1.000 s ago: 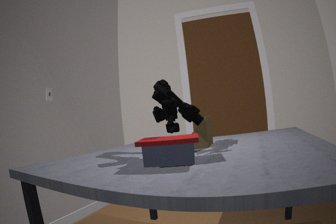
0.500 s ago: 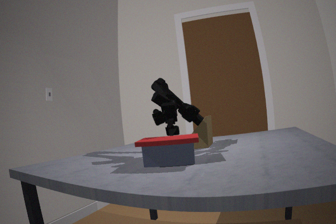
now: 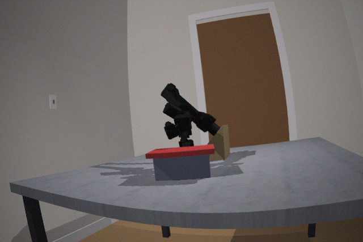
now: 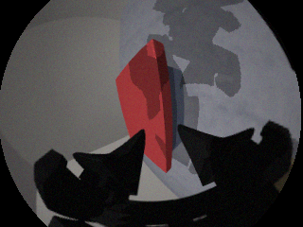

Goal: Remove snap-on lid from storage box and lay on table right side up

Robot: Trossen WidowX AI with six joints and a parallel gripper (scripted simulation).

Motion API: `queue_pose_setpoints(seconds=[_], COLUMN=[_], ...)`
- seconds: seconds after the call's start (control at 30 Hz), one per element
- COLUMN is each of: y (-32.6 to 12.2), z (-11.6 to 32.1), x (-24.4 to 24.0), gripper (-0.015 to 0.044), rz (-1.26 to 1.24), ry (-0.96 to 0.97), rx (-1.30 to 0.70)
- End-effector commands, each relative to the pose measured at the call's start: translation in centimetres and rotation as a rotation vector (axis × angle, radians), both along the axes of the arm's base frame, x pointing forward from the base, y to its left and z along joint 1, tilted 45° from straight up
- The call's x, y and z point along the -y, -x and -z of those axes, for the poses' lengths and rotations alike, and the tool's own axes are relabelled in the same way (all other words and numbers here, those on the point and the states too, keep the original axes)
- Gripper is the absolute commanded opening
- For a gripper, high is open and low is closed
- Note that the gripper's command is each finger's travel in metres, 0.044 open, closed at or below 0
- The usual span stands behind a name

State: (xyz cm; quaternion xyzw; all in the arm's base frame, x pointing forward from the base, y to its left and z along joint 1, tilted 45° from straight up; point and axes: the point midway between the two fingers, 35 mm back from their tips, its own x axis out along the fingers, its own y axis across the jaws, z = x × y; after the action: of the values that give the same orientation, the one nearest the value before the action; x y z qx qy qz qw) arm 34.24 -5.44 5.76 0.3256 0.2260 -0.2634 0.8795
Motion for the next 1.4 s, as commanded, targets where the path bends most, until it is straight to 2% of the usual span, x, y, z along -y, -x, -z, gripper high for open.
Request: queue_pose_setpoints(seconds=[0.0, 0.23, 0.3, 0.67, 0.8, 1.37], y=[-0.54, -1.11, -1.11, -1.11, -1.11, -1.03], z=[0.33, 0.95, 0.95, 0.95, 0.95, 0.75], x=[0.15, 0.48, 0.48, 0.48, 0.48, 0.31], gripper=[0.0235, 0.0235, 0.0183, 0.0109, 0.0004, 0.0000], rz=[-0.008, -0.007, -0.007, -0.007, -0.007, -0.002], ry=[0.002, 0.002, 0.002, 0.002, 0.002, 0.000], rx=[0.002, 0.003, 0.003, 0.003, 0.003, 0.003])
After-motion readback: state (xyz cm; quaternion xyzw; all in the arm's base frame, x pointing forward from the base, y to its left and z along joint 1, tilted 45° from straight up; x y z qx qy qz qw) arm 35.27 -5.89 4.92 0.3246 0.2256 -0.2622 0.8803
